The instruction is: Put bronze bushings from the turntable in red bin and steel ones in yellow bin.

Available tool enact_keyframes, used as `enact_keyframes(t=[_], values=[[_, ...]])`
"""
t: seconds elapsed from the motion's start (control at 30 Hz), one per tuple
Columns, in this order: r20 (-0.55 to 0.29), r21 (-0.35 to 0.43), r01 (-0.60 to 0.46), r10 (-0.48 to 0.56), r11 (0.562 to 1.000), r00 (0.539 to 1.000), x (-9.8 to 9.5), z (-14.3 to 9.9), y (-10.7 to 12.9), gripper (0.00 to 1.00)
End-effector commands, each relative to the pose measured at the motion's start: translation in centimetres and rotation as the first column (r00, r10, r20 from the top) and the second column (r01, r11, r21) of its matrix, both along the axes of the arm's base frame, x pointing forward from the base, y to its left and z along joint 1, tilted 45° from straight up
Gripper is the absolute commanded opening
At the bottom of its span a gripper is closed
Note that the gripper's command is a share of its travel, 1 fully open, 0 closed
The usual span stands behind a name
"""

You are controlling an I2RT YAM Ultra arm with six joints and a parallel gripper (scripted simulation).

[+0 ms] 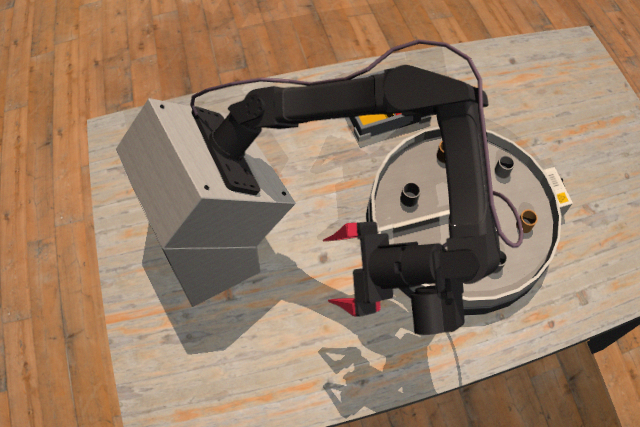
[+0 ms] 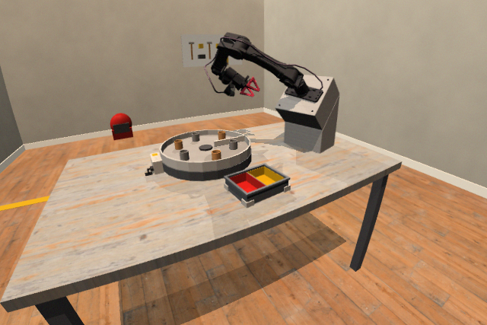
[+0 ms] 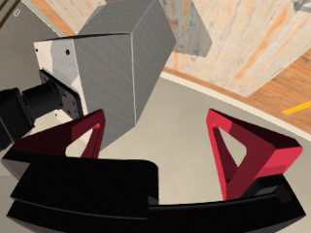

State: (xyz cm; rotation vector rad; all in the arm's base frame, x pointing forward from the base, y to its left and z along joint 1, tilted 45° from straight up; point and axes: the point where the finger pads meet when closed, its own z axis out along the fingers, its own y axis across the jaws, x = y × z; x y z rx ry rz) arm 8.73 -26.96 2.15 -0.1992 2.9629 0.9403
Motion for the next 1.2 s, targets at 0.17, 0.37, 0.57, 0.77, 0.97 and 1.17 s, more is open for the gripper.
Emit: enact_keyframes(t=[0.17, 0.37, 0.57, 0.77, 0.97, 1.17], values=[[0.001, -0.006, 0.005, -0.005, 1.000, 1.000, -0.2, 0.2, -0.1, 1.00], [0.001, -0.006, 0.005, -0.005, 1.000, 1.000, -0.2, 0.2, -0.1, 1.00], [0.002, -0.009, 0.007, -0.007, 1.000, 1.000, -0.1, 0.2, -0.1, 1.00], [0.055, -0.127, 0.096, -0.090, 0.987, 0.994, 3.2, 1.2, -0.1, 1.00], [0.212, -0.262, 0.262, -0.210, 0.929, 0.954, 8.6, 3.7, 0.2, 1.00], [0.329, -0.291, 0.355, -0.256, 0.888, 0.909, 11.7, 5.7, 0.8, 1.00]])
